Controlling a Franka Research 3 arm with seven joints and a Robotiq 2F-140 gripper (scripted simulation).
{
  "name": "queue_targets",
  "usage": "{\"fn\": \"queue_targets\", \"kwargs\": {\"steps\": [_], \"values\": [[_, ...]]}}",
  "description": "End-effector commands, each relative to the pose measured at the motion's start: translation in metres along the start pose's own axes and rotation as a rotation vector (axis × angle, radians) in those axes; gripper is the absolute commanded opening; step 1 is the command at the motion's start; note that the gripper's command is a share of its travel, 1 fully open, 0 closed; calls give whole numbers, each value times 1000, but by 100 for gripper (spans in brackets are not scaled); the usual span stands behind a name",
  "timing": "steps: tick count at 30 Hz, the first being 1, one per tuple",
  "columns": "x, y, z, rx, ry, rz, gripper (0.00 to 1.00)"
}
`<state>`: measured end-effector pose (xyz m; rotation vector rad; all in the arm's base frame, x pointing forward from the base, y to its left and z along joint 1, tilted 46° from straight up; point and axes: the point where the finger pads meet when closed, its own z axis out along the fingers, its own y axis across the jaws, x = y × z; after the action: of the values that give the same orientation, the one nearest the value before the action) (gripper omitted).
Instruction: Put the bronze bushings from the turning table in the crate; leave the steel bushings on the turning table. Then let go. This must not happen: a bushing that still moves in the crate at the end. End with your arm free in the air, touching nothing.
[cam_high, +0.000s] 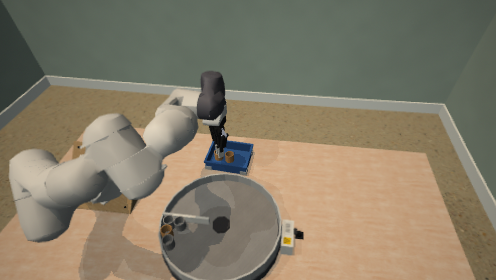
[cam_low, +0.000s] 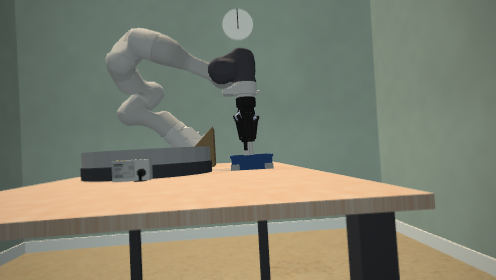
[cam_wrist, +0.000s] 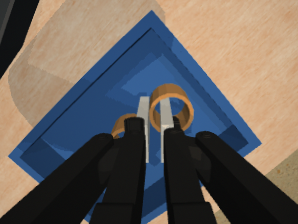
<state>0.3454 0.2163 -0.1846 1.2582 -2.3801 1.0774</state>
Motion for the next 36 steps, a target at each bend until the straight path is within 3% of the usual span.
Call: {"fn": "queue_targets", "kwargs": {"steps": [1,20,21,36], "values": [[-1,0,0,2,-5,2,0],[-1,0,0,2,-5,2,0],[-1,0,0,2,-5,2,10],[-1,0,0,2,-5,2,10]]}}
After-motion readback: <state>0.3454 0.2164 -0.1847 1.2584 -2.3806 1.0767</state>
